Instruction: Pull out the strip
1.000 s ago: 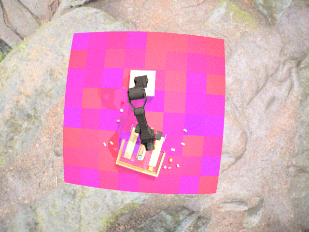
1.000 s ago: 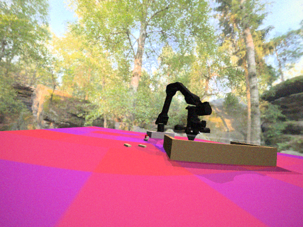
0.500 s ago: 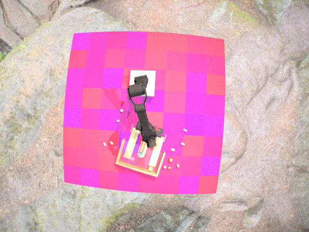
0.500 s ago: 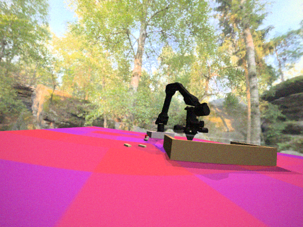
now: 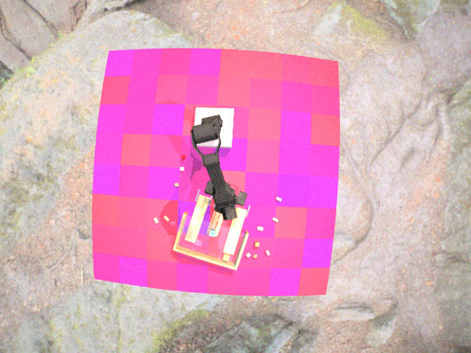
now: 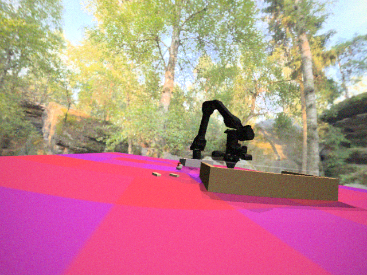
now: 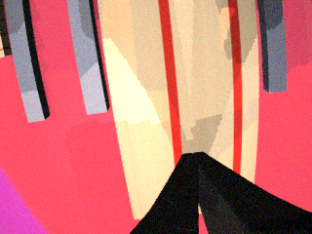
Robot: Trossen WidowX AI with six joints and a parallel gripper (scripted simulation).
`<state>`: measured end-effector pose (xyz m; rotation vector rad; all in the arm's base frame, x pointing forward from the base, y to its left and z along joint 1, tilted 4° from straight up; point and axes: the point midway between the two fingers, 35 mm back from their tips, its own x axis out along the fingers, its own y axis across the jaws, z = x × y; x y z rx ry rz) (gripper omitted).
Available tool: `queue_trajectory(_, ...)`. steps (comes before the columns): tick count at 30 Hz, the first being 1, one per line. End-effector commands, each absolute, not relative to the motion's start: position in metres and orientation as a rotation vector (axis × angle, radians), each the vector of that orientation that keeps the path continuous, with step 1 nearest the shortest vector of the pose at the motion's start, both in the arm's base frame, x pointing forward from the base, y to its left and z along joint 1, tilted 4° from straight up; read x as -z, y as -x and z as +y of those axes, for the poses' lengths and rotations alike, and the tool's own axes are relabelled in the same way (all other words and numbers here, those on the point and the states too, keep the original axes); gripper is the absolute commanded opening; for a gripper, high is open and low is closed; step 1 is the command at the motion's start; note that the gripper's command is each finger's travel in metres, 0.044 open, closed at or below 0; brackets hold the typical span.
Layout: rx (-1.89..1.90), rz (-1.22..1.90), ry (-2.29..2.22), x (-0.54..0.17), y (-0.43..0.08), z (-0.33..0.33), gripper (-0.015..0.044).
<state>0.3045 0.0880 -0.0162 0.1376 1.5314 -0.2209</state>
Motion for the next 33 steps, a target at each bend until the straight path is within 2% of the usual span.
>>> queue_trajectory(1,0.225,1.559,-0.136,0.021,-0.29,0.088,0.0)
queue_trajectory(33,0.225,1.563,-0.136,0.022,-0.243,0.098,0.0)
